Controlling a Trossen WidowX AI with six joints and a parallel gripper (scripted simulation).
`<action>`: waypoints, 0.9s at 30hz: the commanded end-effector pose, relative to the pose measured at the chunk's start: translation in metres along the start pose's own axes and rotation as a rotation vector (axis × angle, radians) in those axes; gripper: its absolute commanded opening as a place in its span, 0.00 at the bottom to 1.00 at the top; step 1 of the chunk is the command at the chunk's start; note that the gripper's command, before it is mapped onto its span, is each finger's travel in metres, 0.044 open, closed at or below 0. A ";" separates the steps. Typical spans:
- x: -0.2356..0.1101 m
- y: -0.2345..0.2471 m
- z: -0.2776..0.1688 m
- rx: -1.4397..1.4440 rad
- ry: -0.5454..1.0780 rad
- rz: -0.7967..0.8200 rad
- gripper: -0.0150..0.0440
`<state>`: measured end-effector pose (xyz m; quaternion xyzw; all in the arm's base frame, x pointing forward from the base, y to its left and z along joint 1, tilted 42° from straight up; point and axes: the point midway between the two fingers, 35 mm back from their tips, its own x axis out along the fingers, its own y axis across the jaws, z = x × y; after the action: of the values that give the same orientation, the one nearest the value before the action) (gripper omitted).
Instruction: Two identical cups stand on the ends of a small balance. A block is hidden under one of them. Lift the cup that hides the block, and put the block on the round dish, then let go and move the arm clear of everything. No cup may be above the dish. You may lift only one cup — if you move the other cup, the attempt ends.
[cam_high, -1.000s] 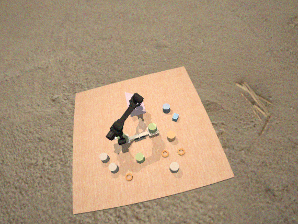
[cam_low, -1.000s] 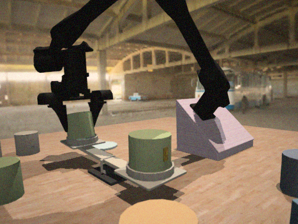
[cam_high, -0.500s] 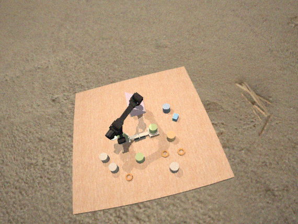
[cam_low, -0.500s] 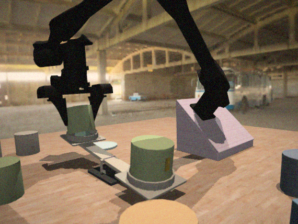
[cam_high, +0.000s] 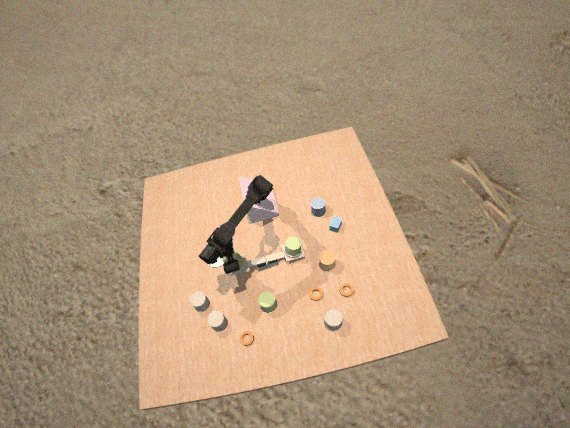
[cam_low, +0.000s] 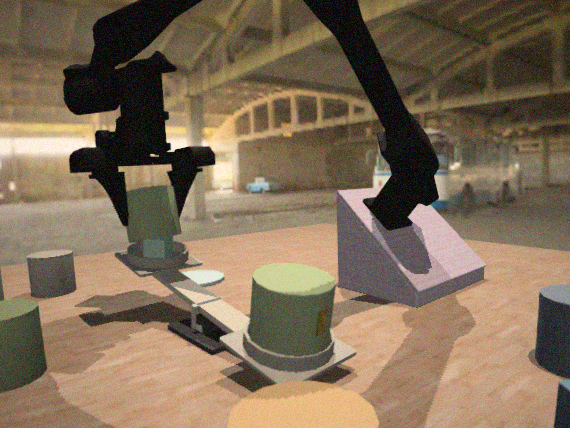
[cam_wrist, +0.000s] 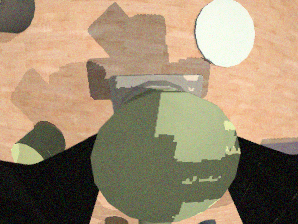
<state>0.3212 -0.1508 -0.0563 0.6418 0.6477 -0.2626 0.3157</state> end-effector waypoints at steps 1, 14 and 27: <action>-0.013 0.002 0.006 -0.009 -0.027 0.015 0.25; -0.030 0.000 0.005 -0.009 -0.026 0.014 0.25; -0.046 -0.002 0.003 -0.009 -0.026 0.014 0.25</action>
<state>0.3179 -0.1779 -0.0291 0.6422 0.6428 -0.2652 0.3226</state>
